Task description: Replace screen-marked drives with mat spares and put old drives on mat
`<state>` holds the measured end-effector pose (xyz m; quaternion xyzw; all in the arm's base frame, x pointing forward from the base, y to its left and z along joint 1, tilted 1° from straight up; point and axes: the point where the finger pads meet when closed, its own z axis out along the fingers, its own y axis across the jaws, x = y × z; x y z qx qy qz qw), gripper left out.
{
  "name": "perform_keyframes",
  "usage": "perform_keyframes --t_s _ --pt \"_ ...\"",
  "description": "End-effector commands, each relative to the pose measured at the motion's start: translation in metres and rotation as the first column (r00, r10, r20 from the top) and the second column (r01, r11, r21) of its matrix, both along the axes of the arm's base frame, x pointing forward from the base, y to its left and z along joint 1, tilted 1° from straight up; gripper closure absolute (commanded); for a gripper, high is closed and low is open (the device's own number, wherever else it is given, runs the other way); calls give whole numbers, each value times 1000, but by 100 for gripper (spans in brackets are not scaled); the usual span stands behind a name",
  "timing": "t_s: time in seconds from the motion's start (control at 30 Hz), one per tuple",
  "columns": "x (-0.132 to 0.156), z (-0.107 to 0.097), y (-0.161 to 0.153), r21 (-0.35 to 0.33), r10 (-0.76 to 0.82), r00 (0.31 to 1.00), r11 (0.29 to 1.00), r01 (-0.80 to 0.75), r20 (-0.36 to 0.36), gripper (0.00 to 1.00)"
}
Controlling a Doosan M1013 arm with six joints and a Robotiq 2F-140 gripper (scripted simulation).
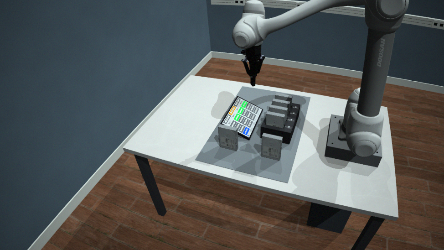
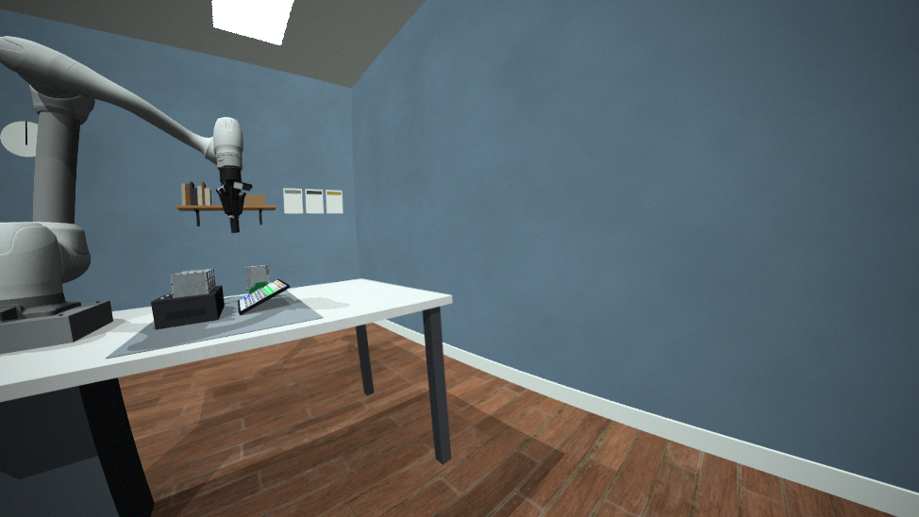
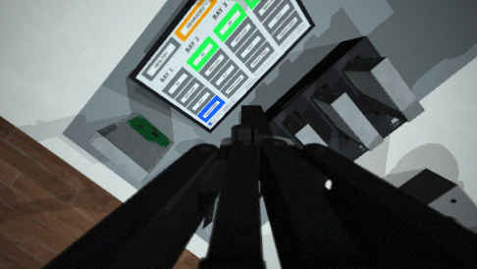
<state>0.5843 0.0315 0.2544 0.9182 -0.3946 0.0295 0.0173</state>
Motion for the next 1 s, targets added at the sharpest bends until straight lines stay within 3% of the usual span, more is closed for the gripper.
perform_keyframes --t_s 0.0,0.2,0.27,0.3,0.37,0.97 --pt "50 35 -20 17 274 961 962 -274 -21 90" --pt "70 51 -31 14 545 838 839 -545 -32 90" --pt "70 51 -31 14 545 838 839 -545 -32 90" --pt "70 51 -31 30 662 748 749 -662 -41 90" --pt "70 51 -31 45 719 693 695 -718 -43 90" --pt "70 51 -31 45 720 693 694 -719 -43 90"
